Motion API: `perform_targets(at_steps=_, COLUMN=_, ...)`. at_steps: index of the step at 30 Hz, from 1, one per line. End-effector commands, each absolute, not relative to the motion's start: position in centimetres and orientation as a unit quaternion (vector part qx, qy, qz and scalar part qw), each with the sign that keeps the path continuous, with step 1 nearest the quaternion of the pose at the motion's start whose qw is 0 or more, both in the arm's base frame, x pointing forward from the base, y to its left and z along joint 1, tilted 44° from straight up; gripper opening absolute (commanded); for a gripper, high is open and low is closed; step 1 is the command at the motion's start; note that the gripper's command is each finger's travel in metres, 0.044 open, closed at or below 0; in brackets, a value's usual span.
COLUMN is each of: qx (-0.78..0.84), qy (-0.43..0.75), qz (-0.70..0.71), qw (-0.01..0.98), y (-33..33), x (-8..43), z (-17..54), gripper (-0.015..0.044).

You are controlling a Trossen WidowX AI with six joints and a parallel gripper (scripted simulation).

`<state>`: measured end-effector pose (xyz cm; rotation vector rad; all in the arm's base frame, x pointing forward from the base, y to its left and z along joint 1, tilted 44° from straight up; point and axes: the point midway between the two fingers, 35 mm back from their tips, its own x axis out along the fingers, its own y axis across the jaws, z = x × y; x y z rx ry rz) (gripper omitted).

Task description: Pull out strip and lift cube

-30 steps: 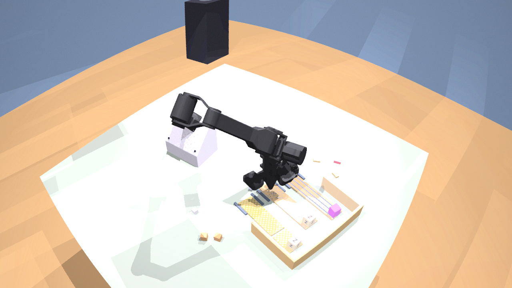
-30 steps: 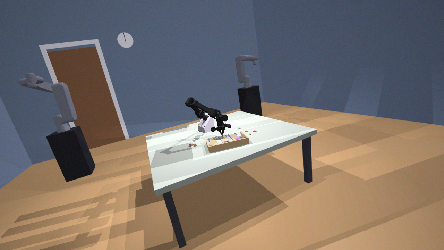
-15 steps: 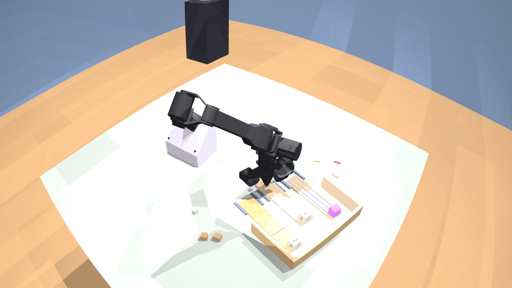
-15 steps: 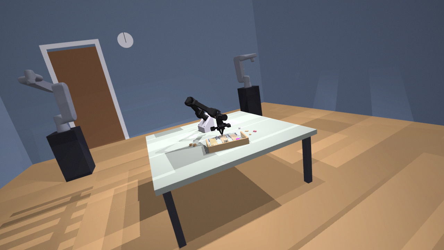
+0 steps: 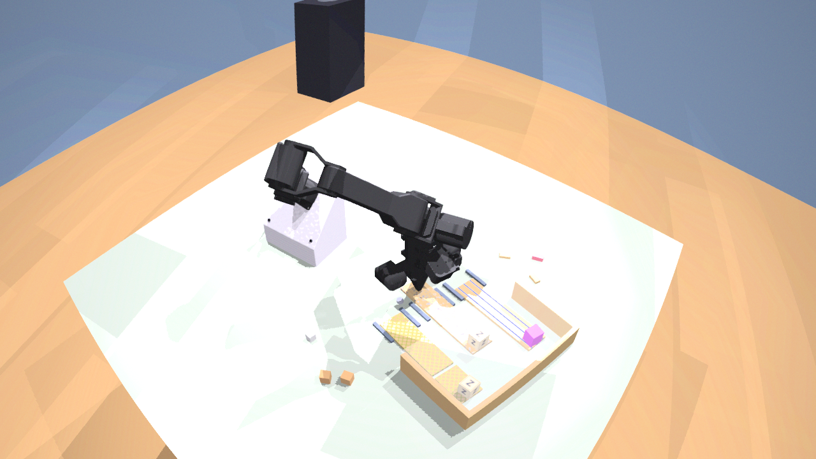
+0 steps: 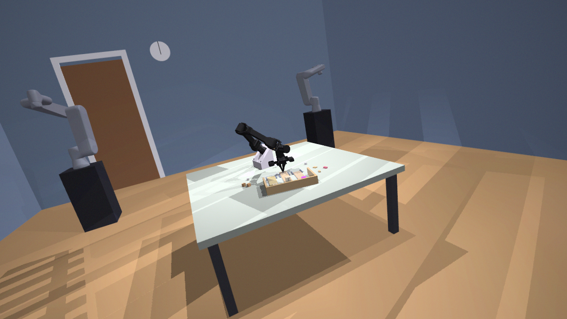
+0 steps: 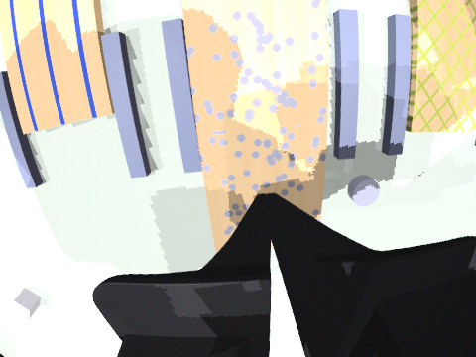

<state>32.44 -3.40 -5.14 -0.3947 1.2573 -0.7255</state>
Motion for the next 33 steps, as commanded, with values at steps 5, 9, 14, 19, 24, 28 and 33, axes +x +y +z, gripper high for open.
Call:
perform_targets(at_steps=5, qx=-0.178, qy=0.583, qz=-0.331, qw=0.72, y=-3.7, x=30.4, z=-6.1, gripper=0.0)
perform_targets(at_steps=9, qx=-0.178, qy=0.583, qz=-0.331, qw=0.72, y=-3.6, x=29.9, z=-6.2, gripper=0.0)
perform_targets(at_steps=14, qx=-0.178, qy=0.584, qz=-0.331, qw=0.72, y=-3.5, x=29.3, z=-6.4, gripper=0.0)
perform_targets(at_steps=19, qx=-0.178, qy=0.584, qz=-0.331, qw=0.72, y=-3.4, x=28.6, z=-6.6, gripper=0.0)
perform_targets(at_steps=24, qx=-0.178, qy=0.584, qz=-0.33, qw=0.72, y=-3.3, x=28.0, z=-6.7, gripper=0.0)
perform_targets(at_steps=28, qx=-0.178, qy=0.584, qz=-0.33, qw=0.72, y=-3.3, x=27.4, z=-6.9, gripper=0.0)
perform_targets(at_steps=33, qx=-0.178, qy=0.584, qz=-0.33, qw=0.72, y=-3.2, x=26.8, z=-7.1, gripper=0.0)
